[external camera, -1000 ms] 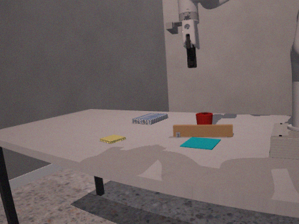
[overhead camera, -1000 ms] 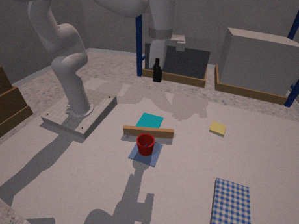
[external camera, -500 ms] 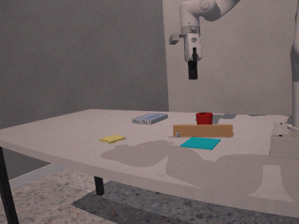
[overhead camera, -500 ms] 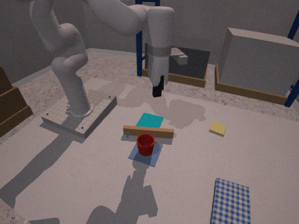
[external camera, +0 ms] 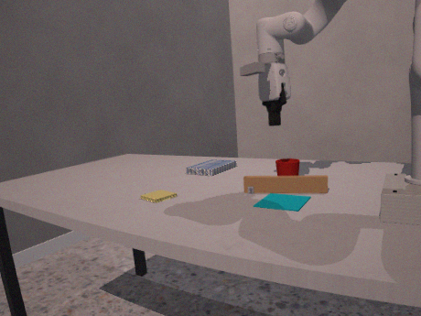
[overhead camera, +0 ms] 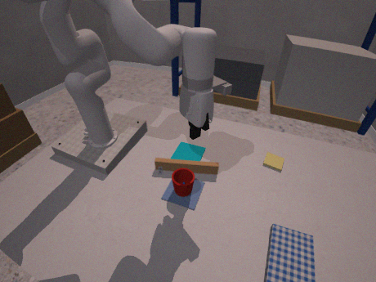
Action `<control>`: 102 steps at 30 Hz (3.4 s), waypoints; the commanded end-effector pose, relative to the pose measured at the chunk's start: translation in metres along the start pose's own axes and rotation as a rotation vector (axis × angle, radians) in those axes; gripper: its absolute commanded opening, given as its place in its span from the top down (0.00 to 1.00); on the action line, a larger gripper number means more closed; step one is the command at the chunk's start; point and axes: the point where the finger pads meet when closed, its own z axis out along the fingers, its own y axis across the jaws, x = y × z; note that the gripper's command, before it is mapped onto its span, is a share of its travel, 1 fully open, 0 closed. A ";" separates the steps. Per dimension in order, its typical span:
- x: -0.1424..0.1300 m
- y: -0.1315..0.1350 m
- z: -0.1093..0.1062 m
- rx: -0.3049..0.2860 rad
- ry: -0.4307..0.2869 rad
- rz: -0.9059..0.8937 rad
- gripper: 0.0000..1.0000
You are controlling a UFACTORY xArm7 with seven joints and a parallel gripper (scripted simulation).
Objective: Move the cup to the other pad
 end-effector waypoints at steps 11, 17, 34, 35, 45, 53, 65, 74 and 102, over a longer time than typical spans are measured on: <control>-0.019 0.015 0.027 -0.012 0.000 -0.289 1.00; -0.023 0.017 0.033 -0.013 -0.003 -0.343 1.00; -0.035 0.022 0.047 -0.017 -0.012 -0.490 1.00; -0.035 0.022 0.047 -0.017 -0.012 -0.490 1.00; -0.038 0.024 0.051 -0.018 -0.015 -0.534 1.00; -0.038 0.024 0.051 -0.018 -0.015 -0.534 1.00; -0.044 0.026 0.059 -0.019 -0.020 -0.613 1.00; -0.050 0.028 0.065 -0.019 -0.025 -0.681 1.00; -0.058 0.030 0.074 -0.020 -0.032 -0.782 1.00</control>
